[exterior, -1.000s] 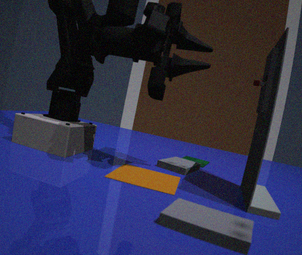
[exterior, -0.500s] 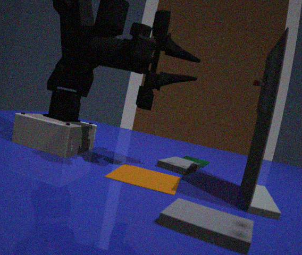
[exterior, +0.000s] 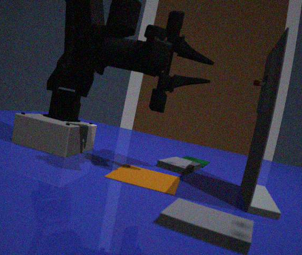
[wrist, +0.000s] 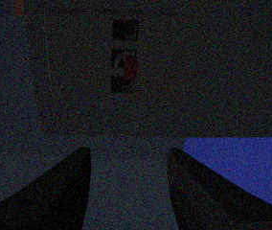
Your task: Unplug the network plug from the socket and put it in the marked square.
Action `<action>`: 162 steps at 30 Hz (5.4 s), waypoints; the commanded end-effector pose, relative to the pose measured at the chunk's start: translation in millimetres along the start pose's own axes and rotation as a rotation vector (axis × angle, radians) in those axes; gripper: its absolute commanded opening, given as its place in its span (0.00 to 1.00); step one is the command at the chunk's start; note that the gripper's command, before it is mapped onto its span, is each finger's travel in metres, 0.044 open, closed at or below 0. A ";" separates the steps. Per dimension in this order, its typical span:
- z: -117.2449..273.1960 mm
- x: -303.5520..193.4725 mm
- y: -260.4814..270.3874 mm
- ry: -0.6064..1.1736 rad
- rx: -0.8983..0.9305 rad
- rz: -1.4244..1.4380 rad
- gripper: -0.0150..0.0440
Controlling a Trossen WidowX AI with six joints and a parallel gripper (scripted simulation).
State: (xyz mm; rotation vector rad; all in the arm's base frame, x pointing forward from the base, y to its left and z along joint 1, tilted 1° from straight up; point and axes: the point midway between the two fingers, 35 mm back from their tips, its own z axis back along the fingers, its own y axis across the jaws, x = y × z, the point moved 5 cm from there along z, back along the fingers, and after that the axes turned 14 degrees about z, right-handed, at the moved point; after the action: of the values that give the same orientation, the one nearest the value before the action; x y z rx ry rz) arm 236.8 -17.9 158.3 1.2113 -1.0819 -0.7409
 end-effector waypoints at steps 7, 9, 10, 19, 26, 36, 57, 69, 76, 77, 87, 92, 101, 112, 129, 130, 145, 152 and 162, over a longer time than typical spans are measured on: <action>-25.9 6.4 -2.1 0.000 0.013 -0.012 0.52; -30.4 6.9 -3.3 0.001 0.014 -0.014 0.52; -31.6 6.9 -3.6 0.001 0.014 -0.015 0.52; -41.2 10.3 -3.3 0.001 0.015 -0.015 0.52; -51.4 13.5 -3.2 0.001 0.016 -0.014 0.52; -66.2 17.4 -3.6 0.000 0.017 -0.014 0.52; -89.8 21.8 -5.6 0.000 0.020 -0.014 0.48; -89.8 21.8 -5.6 0.000 0.020 -0.014 0.35; -89.8 21.8 -5.6 0.000 0.020 -0.014 0.27; -89.8 21.8 -5.6 0.000 0.020 -0.014 0.26; -86.7 20.8 -5.4 0.000 0.019 -0.014 0.25; -83.6 19.9 -5.3 0.000 0.019 -0.014 0.25; -77.9 18.5 -5.2 0.000 0.019 -0.014 0.25; -71.0 16.8 -5.0 0.000 0.018 -0.014 0.25; -59.9 15.4 -5.1 0.001 0.017 -0.014 0.25; -59.3 15.3 -5.1 0.001 0.017 -0.014 0.25; -49.6 14.1 -5.1 0.001 0.016 -0.014 0.25; -45.3 13.6 -5.1 0.001 0.015 -0.014 0.25; -39.4 12.9 -5.1 0.001 0.015 -0.014 0.25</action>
State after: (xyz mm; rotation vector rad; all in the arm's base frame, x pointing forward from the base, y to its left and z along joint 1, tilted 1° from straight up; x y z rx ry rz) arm 282.1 -16.6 158.1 1.2309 -1.0885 -0.7403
